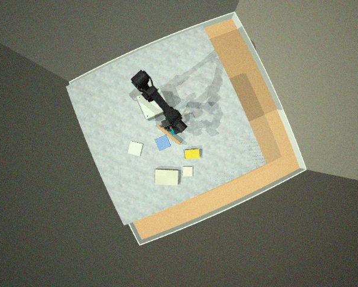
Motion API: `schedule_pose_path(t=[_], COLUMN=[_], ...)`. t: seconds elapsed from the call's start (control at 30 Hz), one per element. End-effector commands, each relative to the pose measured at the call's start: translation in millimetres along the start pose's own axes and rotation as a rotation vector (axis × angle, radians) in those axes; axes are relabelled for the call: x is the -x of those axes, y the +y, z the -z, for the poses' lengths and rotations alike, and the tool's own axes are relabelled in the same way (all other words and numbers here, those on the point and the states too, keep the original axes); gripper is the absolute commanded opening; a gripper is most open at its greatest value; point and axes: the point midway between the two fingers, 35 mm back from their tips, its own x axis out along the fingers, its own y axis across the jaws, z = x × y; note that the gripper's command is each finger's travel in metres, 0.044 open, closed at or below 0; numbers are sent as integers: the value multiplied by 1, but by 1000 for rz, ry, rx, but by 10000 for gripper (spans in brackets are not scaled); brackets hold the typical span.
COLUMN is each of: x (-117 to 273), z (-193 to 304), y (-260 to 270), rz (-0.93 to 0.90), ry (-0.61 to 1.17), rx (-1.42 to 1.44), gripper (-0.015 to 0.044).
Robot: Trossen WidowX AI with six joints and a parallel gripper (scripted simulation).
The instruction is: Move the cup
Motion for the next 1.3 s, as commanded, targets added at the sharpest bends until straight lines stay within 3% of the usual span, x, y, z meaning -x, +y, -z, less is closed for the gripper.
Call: schedule_pose_path(t=[0.0,0.4,0.8,1.27], x=[8,26,28,84], z=[0,1,1,2], y=[1,-1,0,0], rz=[-7,-6,0,-6], ry=[0,-1,0,-1], rx=[-5,-7,-2,-7], gripper=[128,128,440,440])
